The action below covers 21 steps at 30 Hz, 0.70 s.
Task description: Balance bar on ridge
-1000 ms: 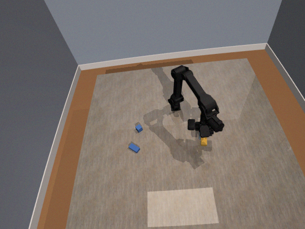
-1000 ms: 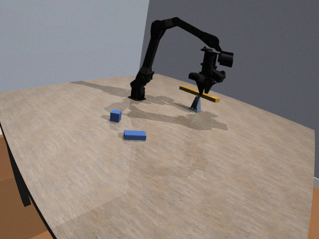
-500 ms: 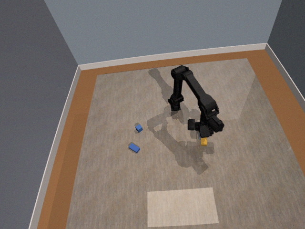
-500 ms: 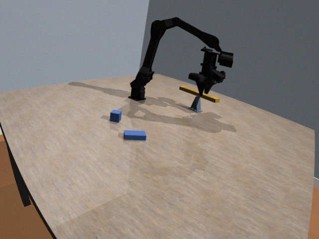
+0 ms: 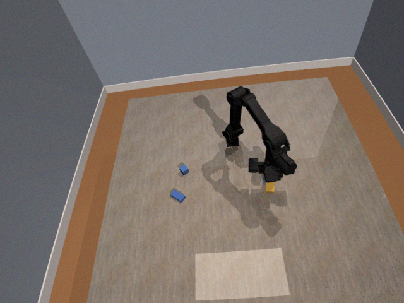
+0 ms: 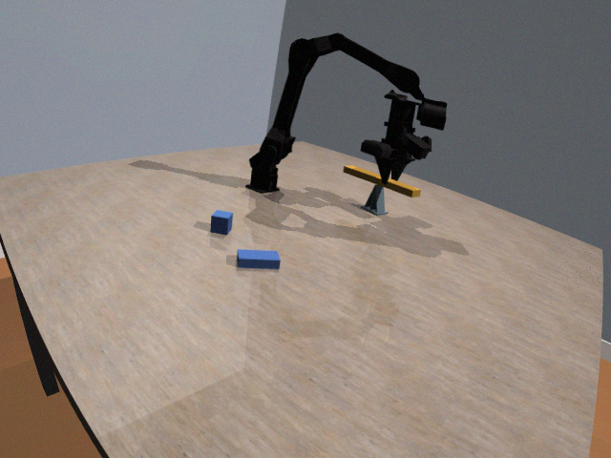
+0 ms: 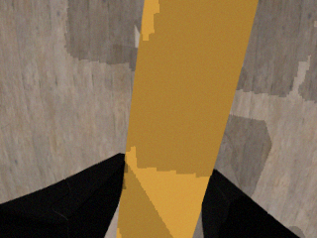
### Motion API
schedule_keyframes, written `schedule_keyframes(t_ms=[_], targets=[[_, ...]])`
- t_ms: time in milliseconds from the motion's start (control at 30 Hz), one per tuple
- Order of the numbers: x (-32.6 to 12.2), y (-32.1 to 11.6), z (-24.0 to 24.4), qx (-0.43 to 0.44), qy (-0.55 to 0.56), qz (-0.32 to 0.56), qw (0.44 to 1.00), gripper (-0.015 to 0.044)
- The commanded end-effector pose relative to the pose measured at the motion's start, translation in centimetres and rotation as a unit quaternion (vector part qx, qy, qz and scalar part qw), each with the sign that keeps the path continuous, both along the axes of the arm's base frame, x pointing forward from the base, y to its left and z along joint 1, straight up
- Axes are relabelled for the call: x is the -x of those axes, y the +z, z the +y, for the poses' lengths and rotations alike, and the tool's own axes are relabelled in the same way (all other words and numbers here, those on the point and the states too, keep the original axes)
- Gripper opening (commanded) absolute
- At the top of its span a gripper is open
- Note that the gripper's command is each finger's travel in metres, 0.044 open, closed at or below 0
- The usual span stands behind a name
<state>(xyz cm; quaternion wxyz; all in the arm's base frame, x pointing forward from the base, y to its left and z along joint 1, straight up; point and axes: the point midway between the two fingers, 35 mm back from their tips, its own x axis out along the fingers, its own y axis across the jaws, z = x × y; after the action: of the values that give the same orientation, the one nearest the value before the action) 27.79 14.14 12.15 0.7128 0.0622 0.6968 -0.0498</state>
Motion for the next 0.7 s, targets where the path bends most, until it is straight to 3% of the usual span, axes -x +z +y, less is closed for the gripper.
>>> schedule_keyframes(t_ms=[0,667], targets=[[-0.01,-0.09,-0.05,0.002,-0.002,0.0,1.0,0.0],[0.0,-0.26,-0.05,0.002,-0.002,0.0,1.0,0.0]])
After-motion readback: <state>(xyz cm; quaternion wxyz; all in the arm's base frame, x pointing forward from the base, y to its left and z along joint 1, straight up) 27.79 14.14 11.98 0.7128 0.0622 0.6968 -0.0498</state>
